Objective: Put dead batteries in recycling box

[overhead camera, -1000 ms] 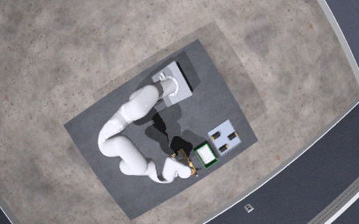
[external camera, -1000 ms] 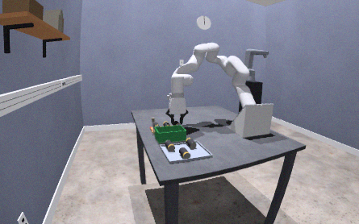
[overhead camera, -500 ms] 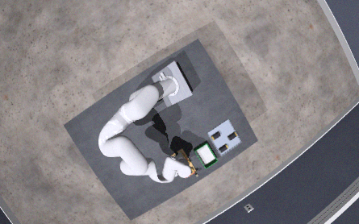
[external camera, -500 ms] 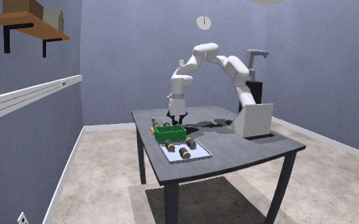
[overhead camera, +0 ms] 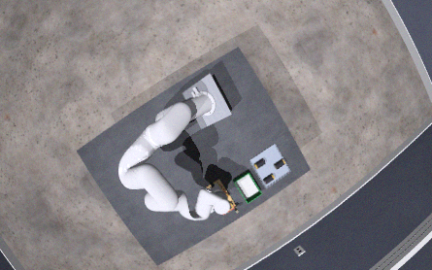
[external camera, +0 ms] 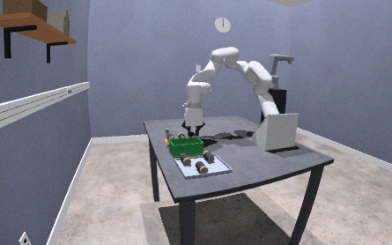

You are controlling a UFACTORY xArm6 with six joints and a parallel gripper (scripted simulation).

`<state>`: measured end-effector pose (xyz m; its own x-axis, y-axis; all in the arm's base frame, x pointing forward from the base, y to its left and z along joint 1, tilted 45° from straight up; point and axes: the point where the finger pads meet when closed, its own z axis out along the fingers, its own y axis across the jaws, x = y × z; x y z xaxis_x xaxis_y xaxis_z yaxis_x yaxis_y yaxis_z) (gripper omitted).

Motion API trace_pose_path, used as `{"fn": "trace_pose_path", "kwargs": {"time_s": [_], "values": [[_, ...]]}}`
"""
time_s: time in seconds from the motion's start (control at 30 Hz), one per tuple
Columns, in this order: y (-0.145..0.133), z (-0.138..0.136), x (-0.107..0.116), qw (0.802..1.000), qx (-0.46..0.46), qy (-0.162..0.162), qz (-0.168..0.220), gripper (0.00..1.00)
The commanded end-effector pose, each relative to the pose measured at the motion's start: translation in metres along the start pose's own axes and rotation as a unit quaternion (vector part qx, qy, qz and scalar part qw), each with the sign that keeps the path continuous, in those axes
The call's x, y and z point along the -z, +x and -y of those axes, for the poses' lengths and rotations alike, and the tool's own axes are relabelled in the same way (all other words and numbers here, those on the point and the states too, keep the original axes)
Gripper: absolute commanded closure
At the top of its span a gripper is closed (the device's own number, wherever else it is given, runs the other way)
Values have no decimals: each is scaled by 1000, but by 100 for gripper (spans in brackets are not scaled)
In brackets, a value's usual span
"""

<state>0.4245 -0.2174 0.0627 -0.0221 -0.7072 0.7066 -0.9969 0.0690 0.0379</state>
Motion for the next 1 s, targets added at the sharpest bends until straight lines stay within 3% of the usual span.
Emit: {"fn": "trace_pose_path", "kwargs": {"time_s": [0.0, 0.47, 0.8, 0.97], "values": [[0, 1, 1, 1000, 0, 2, 0, 72], [0, 1, 3, 1000, 0, 2, 0, 72], [0, 1, 42, 1000, 0, 2, 0, 72], [0, 1, 46, 1000, 0, 2, 0, 72]]}}
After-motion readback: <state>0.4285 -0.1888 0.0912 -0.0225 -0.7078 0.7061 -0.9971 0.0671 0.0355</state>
